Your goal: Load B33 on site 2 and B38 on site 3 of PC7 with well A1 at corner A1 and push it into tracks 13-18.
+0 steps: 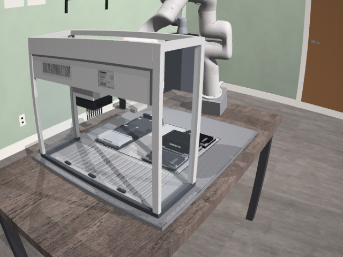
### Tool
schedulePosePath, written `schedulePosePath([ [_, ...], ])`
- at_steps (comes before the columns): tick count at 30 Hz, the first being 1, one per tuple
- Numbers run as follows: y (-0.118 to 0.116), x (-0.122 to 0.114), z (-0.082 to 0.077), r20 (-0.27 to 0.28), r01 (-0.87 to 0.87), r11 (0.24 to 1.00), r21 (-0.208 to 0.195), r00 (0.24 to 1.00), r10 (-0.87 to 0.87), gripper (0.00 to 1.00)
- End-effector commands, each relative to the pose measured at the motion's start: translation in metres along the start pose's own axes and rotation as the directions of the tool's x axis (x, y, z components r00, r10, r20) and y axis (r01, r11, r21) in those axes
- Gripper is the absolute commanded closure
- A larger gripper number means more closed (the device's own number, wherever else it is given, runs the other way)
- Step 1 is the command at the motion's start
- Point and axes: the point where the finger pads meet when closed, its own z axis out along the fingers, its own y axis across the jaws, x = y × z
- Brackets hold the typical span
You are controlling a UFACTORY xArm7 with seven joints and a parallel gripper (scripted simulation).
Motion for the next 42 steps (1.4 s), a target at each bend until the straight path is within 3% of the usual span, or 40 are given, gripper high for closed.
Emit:
schedulePosePath([
  [1,0.002,-0.001,0.002,0.001,0.000,1.000,-0.005,1.000,0.000,1.00],
  [42,0.002,-0.001,0.060,0.001,0.000,1.000,-0.005,1.000,0.000,1.00],
])
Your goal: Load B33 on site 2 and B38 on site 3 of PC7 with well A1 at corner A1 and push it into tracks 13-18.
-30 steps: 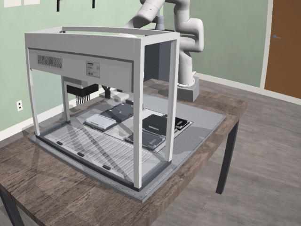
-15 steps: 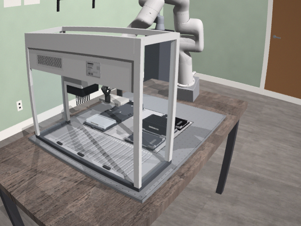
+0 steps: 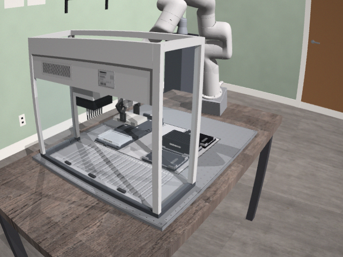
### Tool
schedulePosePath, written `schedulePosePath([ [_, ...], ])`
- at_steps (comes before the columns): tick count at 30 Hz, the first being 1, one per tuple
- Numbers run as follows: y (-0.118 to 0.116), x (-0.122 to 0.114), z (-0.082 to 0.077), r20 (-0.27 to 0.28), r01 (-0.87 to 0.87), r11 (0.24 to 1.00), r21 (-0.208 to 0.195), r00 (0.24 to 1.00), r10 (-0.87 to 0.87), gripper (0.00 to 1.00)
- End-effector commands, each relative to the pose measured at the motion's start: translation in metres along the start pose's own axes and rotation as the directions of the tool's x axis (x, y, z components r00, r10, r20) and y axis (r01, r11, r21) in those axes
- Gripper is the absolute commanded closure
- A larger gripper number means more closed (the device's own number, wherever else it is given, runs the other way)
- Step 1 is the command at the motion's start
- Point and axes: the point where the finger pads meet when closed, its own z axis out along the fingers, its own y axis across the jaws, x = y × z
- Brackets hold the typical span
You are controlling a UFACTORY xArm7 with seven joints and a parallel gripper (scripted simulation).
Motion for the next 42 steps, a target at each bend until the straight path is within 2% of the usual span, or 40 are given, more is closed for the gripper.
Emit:
schedulePosePath([
  [1,0.002,-0.001,0.004,0.000,-0.001,1.000,-0.005,1.000,0.001,1.00],
  [23,0.002,-0.001,0.037,0.000,-0.001,1.000,-0.005,1.000,0.001,1.00],
  [42,0.002,-0.001,0.037,0.000,-0.001,1.000,-0.005,1.000,0.001,1.00],
])
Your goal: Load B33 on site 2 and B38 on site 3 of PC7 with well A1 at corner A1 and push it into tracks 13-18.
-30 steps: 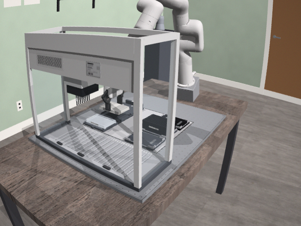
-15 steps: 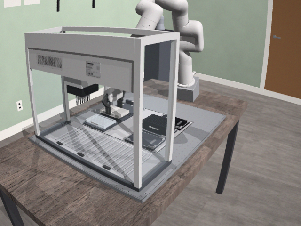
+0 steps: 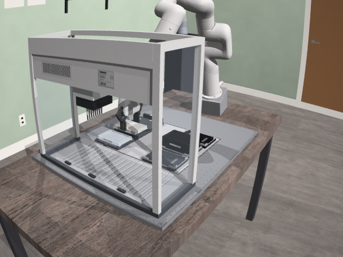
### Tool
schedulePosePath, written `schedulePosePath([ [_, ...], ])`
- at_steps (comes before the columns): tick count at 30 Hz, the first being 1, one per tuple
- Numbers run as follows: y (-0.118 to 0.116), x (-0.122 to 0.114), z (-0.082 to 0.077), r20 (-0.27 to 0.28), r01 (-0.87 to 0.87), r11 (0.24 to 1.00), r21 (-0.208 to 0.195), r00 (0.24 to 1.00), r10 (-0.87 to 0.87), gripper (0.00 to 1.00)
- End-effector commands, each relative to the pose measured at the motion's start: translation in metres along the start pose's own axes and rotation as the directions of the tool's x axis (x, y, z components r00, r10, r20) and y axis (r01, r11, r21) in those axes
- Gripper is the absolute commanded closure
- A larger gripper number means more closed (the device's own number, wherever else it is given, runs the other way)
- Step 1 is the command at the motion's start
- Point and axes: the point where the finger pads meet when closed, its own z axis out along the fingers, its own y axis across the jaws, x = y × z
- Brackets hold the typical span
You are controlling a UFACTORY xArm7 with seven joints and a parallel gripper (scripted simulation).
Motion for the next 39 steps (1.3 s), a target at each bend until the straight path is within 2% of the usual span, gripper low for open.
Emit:
schedulePosePath([
  [1,0.002,-0.001,-0.001,0.001,-0.001,1.000,-0.004,1.000,0.001,1.00],
  [22,0.002,-0.001,0.012,0.001,-0.001,1.000,-0.004,1.000,0.001,1.00],
  [39,0.002,-0.001,0.012,0.001,-0.001,1.000,-0.005,1.000,0.001,1.00],
])
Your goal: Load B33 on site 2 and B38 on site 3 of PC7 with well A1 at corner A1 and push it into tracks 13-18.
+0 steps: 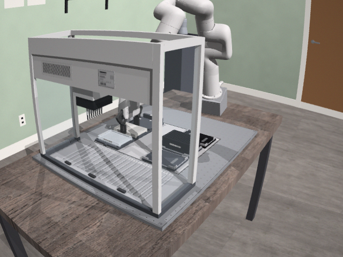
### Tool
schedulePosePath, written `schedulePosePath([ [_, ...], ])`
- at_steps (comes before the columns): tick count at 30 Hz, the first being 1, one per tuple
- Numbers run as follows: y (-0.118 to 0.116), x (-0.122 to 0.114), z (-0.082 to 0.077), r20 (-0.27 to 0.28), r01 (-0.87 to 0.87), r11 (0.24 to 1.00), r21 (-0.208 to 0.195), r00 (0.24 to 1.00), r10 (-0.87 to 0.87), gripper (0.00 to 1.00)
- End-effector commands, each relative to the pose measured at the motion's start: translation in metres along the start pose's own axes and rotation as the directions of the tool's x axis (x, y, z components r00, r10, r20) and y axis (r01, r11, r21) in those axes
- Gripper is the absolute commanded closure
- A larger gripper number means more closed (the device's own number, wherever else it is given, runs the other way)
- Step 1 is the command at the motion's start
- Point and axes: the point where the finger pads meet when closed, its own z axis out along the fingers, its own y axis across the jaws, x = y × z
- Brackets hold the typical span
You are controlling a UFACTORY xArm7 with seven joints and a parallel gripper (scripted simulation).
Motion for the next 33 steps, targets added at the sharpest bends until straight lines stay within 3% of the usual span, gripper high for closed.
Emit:
schedulePosePath([
  [1,0.0018,-0.0008,-0.0015,0.001,-0.001,1.000,-0.005,1.000,0.001,1.00],
  [2,0.0018,-0.0008,-0.0015,0.001,-0.001,1.000,-0.005,1.000,0.001,1.00],
  [3,0.0017,-0.0008,-0.0009,0.001,-0.001,1.000,-0.004,1.000,0.001,0.00],
  [33,0.0018,-0.0008,-0.0008,0.001,-0.001,1.000,-0.005,1.000,0.001,0.00],
])
